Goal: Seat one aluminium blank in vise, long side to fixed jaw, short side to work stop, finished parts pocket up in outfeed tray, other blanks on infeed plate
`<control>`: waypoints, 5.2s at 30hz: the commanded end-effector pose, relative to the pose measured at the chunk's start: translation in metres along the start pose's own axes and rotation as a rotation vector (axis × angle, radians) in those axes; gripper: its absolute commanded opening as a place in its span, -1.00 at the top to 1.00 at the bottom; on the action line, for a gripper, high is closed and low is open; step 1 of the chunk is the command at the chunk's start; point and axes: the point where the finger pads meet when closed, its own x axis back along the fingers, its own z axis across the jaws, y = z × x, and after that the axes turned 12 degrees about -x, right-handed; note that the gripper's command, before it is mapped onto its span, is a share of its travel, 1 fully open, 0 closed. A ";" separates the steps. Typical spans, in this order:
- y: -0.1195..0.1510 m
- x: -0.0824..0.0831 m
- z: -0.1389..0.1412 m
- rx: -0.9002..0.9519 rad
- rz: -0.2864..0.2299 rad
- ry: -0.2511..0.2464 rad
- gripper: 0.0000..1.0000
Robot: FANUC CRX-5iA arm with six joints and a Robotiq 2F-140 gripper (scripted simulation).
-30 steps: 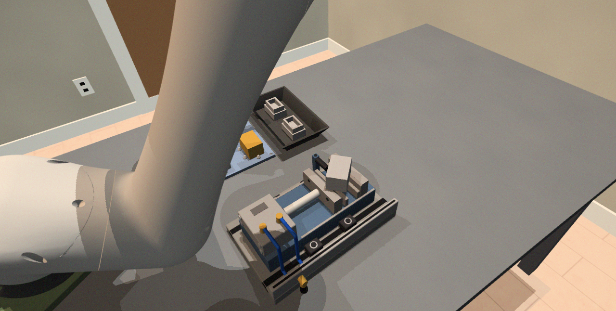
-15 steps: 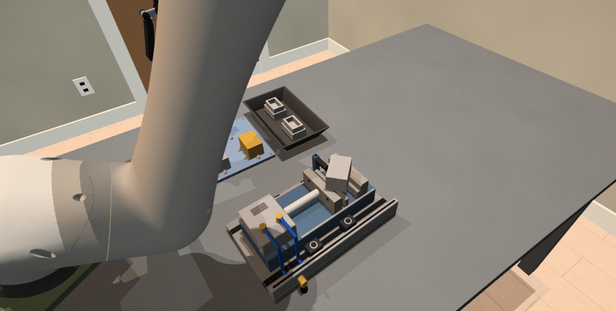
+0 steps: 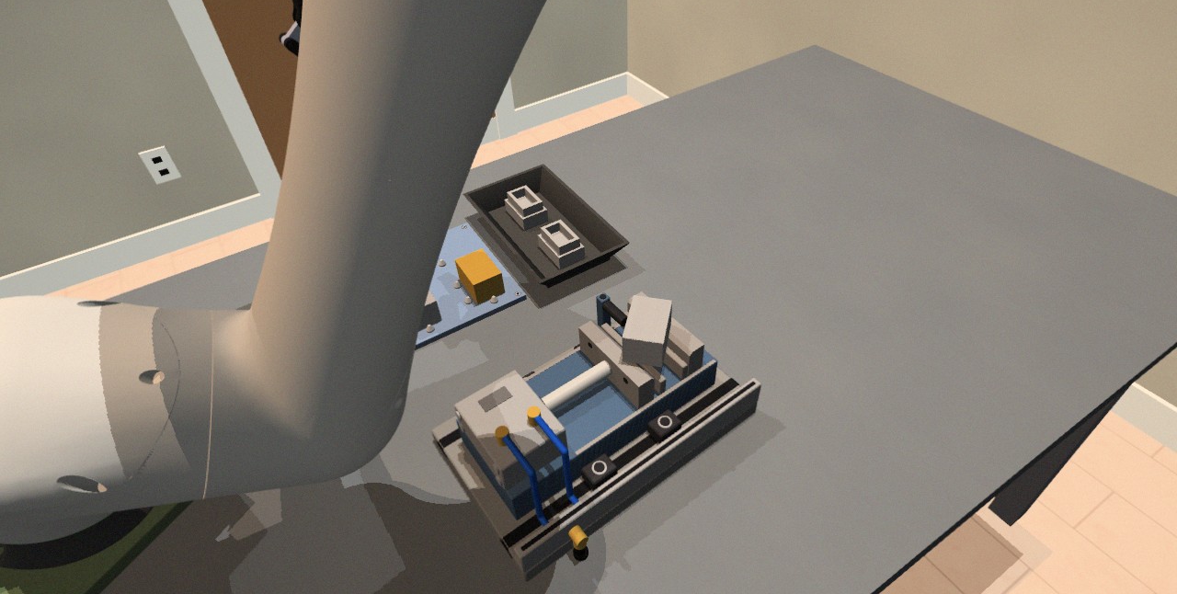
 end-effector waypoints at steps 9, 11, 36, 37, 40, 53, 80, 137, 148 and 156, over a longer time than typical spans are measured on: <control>0.000 0.000 0.000 0.000 0.000 0.000 1.00; 0.000 0.000 0.000 0.000 0.000 0.000 1.00; 0.000 -0.011 0.000 0.000 0.000 0.000 1.00; 0.000 -0.013 0.000 0.000 0.000 0.000 1.00; 0.000 -0.018 0.000 0.000 0.000 0.000 1.00; 0.000 -0.041 0.000 0.000 0.000 0.000 1.00; 0.000 -0.069 0.000 0.000 0.000 0.000 1.00; 0.000 -0.047 0.000 0.000 0.000 0.000 1.00; 0.000 -0.019 0.000 0.000 0.000 0.000 1.00; 0.000 -0.007 0.000 0.000 0.000 0.000 1.00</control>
